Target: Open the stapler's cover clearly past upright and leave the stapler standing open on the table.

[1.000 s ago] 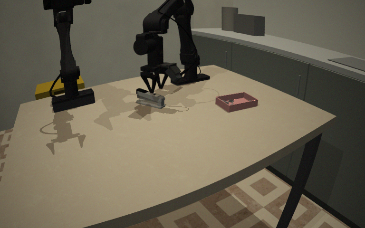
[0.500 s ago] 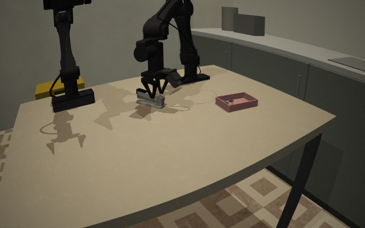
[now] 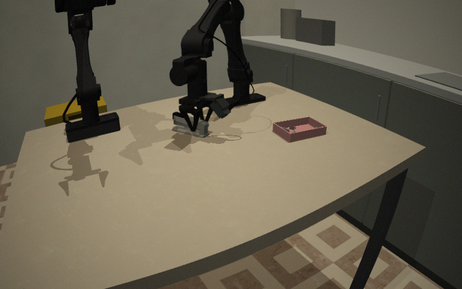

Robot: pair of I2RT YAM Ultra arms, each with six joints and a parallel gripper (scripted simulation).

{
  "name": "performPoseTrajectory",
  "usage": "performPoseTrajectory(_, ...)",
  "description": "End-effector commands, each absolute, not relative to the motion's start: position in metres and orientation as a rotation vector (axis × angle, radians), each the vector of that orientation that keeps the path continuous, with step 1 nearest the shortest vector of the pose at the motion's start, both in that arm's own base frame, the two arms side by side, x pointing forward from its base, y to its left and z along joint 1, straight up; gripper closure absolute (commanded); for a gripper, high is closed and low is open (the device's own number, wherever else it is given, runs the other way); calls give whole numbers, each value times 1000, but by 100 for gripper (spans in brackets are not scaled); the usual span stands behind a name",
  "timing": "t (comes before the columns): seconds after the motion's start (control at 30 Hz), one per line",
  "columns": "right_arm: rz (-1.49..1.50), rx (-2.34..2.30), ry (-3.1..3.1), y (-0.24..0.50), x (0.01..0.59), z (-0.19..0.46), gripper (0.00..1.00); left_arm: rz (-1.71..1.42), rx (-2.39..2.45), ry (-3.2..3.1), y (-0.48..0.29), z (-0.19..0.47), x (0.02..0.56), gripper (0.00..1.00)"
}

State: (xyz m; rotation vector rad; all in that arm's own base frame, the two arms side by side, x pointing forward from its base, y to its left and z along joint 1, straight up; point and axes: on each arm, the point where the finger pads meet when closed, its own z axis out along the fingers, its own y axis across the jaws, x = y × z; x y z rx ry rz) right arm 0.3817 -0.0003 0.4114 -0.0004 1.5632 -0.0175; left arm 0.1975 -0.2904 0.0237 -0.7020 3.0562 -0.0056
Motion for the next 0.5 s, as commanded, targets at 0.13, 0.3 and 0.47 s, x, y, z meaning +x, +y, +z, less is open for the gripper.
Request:
performPoseTrajectory(0.13,0,0,1560,1,381,411,0,-5,-706,3060,-291,9,196,41)
performPoseTrajectory(0.3,0,0,1560,1,381,411,0,-5,-706,3060,-291,2,196,41)
performPoseTrajectory(0.47,0,0,1560,1,381,411,0,-5,-706,3060,-291,2,196,41)
